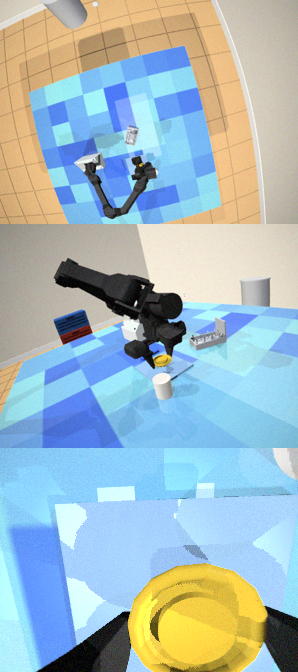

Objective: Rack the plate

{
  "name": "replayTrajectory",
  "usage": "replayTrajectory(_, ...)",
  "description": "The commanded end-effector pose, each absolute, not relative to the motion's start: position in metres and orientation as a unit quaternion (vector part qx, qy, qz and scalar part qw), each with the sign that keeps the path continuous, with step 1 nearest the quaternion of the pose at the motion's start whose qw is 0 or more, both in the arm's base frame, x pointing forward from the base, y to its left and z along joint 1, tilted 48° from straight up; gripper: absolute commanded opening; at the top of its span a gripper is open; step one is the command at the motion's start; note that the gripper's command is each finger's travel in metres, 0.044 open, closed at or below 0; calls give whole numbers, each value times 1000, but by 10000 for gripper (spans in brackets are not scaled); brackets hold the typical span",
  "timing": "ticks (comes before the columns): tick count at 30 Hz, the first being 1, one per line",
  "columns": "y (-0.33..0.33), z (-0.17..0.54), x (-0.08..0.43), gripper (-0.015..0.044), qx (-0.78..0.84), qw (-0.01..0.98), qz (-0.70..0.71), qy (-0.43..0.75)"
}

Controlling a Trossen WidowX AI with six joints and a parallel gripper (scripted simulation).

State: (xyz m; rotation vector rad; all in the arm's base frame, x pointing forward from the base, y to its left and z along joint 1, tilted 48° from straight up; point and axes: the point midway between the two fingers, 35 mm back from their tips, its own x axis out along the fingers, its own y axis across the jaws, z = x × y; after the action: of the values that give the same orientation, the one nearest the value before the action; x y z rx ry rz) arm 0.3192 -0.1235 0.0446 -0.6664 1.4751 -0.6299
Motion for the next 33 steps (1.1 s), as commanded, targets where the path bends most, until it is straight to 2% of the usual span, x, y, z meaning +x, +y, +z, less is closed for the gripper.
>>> replayTrajectory(1,-107,56,325,12,-290,652,-273,645)
replayTrajectory(2,-103,60,326,0,-289,652,-273,646)
replayTrajectory(33,-3,141,330,0,-291,650,-279,644)
